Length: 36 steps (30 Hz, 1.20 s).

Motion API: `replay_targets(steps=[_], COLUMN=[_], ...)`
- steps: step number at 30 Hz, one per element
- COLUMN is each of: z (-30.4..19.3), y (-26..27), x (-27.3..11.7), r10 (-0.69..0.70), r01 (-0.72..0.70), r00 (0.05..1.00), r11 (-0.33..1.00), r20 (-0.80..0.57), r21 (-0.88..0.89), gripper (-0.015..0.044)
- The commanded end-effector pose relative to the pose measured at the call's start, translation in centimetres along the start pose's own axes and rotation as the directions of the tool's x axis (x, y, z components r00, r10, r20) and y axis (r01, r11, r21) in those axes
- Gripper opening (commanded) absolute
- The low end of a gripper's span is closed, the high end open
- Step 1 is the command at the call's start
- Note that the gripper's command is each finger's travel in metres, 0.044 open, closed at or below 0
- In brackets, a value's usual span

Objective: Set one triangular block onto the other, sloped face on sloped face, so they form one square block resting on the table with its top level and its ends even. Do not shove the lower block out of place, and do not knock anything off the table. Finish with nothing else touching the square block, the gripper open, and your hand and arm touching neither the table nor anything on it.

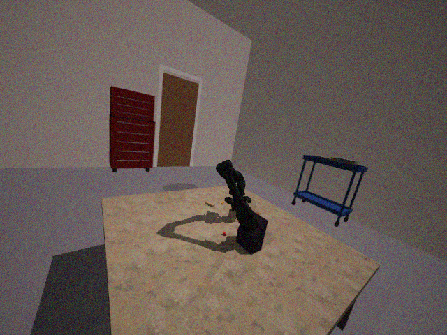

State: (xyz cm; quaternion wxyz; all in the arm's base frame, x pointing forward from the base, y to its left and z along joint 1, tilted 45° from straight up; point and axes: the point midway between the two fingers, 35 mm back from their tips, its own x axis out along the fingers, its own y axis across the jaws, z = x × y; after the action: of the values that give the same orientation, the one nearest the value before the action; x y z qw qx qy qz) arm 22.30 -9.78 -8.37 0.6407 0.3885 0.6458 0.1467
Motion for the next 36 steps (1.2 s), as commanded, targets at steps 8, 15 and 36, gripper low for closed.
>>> replay_targets(steps=[8,15,36], z=[-0.15,-0.15,-0.23], y=[-0.03,-0.03,-0.01], x=[1.28,1.28,1.55], r10=[0.016,0.016,0.022], r01=[-0.016,-0.016,-0.022], r00=[1.0,1.0,1.0], r11=[1.0,1.0,1.0], r20=[-0.013,-0.013,-0.013], r21=[0.008,0.008,0.007], gripper=[0.0,0.0,0.0])
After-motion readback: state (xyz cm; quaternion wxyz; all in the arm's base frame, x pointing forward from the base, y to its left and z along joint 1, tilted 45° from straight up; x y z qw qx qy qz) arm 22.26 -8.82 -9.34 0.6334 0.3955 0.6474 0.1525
